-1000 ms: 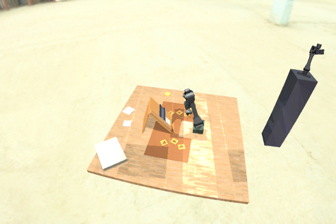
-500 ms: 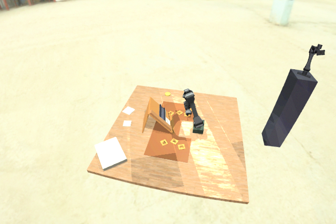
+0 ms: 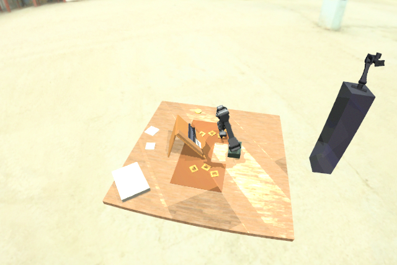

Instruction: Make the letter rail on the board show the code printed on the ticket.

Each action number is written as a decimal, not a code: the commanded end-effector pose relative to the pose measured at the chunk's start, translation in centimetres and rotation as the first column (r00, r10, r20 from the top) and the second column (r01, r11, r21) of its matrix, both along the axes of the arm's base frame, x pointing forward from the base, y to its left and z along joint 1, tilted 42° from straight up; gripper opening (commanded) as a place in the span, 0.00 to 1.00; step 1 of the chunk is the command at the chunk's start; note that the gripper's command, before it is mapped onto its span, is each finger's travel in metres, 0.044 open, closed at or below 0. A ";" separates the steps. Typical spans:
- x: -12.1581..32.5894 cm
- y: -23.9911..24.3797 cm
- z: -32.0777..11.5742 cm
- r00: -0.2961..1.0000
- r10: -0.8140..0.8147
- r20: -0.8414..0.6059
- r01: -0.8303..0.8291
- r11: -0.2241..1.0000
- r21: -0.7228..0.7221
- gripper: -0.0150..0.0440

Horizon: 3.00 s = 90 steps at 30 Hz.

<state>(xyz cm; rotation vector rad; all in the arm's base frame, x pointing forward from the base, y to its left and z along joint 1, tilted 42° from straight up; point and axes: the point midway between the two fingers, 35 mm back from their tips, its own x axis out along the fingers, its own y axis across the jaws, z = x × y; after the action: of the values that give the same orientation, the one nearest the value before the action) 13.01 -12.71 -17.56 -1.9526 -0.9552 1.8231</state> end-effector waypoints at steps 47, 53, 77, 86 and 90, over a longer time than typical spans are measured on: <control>-0.1 0.2 -0.1 1.000 -0.004 -0.003 0.004 1.000 0.006 0.67; -0.1 0.0 0.2 1.000 -0.004 -0.003 0.004 1.000 0.006 0.47; -0.2 -0.4 1.0 1.000 -0.004 -0.004 0.004 1.000 0.006 0.25; -0.2 -0.6 1.4 1.000 -0.004 -0.004 0.004 1.000 0.006 0.25; -0.3 -0.7 1.5 1.000 -0.004 -0.004 0.004 1.000 0.006 0.25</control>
<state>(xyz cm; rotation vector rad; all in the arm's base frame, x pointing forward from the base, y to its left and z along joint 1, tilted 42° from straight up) 12.73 -13.15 -16.27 -1.9404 -0.9521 1.8146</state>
